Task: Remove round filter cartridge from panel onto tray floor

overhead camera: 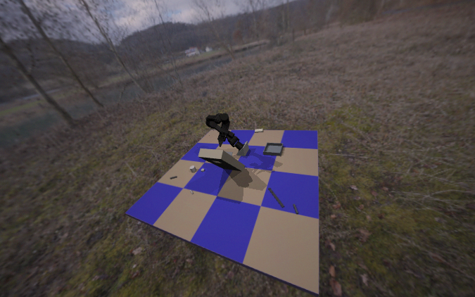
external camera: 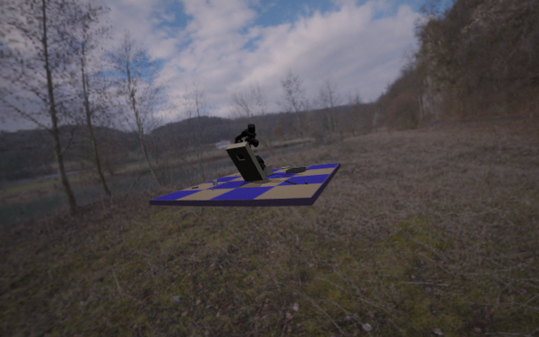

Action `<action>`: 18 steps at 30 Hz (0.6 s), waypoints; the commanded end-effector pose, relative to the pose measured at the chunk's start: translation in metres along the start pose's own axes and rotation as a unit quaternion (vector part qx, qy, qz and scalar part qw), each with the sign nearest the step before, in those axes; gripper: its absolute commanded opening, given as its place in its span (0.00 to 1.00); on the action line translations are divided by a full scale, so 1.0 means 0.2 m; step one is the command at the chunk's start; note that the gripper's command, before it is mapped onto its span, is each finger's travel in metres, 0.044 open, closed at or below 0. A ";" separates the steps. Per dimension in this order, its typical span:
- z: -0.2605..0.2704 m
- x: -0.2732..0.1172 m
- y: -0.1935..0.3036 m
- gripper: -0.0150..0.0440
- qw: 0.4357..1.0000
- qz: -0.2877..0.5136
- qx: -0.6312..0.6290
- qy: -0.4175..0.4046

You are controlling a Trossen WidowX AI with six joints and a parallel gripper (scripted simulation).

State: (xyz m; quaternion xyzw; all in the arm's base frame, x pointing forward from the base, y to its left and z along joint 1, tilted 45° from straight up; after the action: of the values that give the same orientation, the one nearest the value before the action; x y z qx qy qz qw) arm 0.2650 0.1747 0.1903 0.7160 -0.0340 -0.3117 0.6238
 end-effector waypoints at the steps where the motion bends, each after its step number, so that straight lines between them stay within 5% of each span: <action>1: 0.00 0.04 -0.02 0.45 1.000 -0.003 -0.006 -0.003; 18: 0.00 0.17 -0.02 0.45 1.000 -0.003 -0.005 -0.003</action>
State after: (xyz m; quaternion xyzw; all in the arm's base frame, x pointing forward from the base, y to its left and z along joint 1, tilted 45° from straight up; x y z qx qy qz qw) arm 0.2888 0.1626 0.1781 0.7159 -0.0344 -0.3133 0.6230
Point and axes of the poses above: the point midway between the two fingers, 35 mm back from their tips, its own x axis out along the fingers, its own z axis across the jaws, y = z × x, the point moved 3 cm from there along -x, back along the fingers, and after that the axes turned 3 degrees about -x, right-handed, at the moved point
